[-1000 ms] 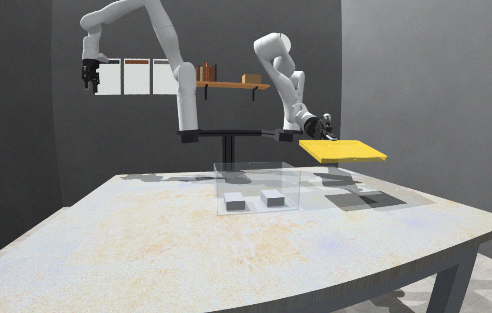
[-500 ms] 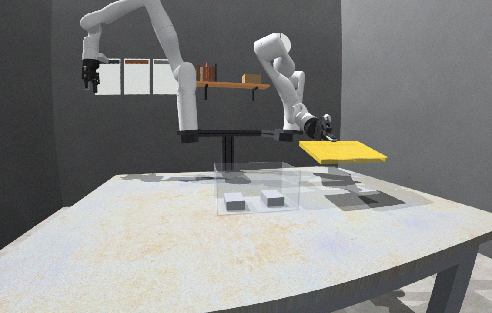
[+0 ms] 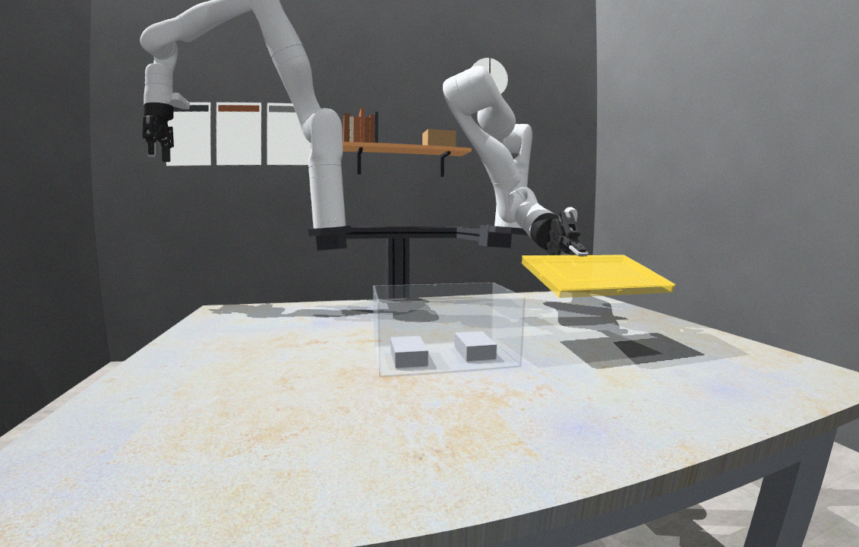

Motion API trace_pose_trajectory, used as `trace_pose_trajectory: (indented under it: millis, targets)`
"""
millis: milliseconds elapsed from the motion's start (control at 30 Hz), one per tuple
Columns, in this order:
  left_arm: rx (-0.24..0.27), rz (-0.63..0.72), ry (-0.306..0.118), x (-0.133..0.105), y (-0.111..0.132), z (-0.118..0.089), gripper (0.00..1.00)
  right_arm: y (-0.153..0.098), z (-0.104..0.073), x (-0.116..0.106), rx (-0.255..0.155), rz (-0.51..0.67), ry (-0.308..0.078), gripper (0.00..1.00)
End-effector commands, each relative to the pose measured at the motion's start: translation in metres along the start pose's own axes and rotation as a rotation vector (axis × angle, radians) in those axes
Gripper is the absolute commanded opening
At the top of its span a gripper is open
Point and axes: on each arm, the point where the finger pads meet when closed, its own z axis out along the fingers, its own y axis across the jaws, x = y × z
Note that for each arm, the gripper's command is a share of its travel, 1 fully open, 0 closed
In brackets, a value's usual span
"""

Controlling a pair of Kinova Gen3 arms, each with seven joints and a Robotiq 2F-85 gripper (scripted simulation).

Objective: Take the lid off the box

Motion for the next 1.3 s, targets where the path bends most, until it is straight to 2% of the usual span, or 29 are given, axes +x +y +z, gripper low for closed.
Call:
trace_pose_trajectory:
  millis: [0, 1267]
  targets:
    - [-0.002, 0.000, 0.000, 0.000, 0.000, 0.000, 0.233, 0.000, -0.001, 0.000, 0.000, 0.000, -0.002, 1.000]
    - [-0.002, 0.000, 0.000, 0.000, -0.023, 0.009, 0.233, 0.000, -0.001, 0.000, 0.000, 0.000, -0.002, 1.000]
